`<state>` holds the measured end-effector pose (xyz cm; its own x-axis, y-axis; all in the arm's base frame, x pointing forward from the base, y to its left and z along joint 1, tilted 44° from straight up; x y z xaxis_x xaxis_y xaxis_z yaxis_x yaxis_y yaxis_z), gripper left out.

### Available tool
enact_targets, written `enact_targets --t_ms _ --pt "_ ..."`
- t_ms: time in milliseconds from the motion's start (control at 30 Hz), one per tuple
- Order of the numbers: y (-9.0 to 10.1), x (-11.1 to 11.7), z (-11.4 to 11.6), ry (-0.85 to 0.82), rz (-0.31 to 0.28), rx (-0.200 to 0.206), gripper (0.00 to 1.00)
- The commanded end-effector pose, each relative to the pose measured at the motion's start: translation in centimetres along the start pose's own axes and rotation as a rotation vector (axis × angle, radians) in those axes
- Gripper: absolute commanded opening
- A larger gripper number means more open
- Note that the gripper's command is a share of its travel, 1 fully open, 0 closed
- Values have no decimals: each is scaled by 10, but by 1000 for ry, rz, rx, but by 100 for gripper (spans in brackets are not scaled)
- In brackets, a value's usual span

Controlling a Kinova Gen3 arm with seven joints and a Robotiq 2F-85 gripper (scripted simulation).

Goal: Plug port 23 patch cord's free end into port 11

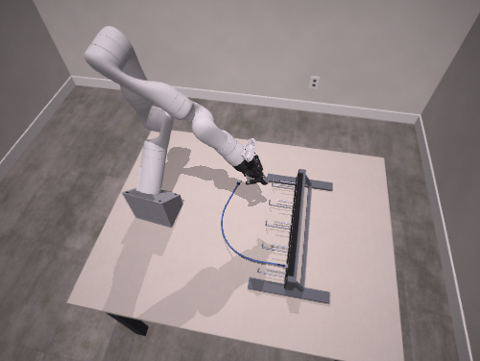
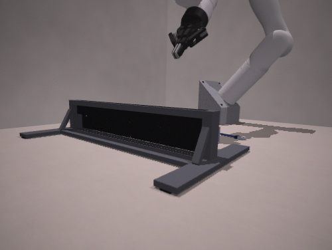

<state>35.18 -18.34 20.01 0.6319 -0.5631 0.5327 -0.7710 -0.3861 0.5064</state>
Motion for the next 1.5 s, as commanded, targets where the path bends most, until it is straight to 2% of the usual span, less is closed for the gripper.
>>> enact_targets --t_ms 0,433,933,1233,1467 --pt "3 1 2 -7 8 0 0" --pt "3 1 13 -7 8 0 0" --pt "3 -1 81 -7 8 0 0" --pt "3 -1 100 -7 8 0 0" --pt "3 -1 102 -7 8 0 0"
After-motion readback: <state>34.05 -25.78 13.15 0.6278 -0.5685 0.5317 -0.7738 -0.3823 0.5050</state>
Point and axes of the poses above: the point where the finger pads meet when closed, its own y axis back along the fingers, its own z axis across the jaws, x = y × z, the point moved 9 cm from there along y, back along the fingers, and after that the axes turned 1 degree about y, right-handed, at the moved point
